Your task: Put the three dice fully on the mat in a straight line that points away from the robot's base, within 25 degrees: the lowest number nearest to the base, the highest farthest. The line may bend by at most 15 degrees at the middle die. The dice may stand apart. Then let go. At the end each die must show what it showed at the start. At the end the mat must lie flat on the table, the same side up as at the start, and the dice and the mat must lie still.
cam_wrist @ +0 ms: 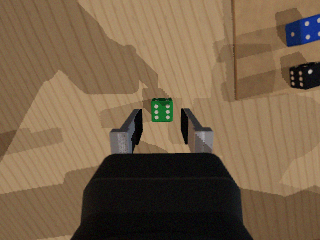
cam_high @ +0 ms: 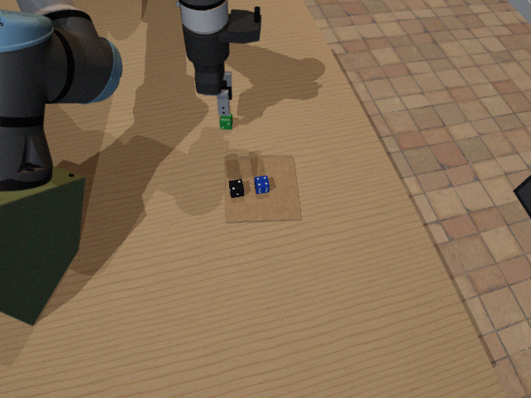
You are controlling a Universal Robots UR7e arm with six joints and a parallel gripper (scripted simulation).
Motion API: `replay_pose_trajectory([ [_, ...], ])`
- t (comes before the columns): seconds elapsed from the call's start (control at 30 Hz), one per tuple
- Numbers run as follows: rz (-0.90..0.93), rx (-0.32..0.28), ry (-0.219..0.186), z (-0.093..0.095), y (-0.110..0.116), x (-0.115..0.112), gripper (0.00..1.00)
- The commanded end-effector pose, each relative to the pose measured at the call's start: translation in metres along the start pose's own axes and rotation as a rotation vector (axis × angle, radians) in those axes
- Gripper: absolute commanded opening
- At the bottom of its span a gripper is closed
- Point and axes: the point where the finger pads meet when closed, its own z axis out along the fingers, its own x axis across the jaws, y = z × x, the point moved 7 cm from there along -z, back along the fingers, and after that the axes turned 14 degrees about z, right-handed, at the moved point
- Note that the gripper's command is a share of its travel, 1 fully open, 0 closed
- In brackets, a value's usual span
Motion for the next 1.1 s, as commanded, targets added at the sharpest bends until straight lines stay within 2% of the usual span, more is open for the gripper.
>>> replay_pose_trajectory([
  [0.0, -0.001, 0.001, 0.000, 0.004, 0.000, 0.000, 0.79],
  [0.43, -0.001, 0.001, 0.000, 0.020, 0.000, 0.000, 0.79],
  [1.07, -0.001, 0.001, 0.000, 0.025, 0.000, 0.000, 0.79],
])
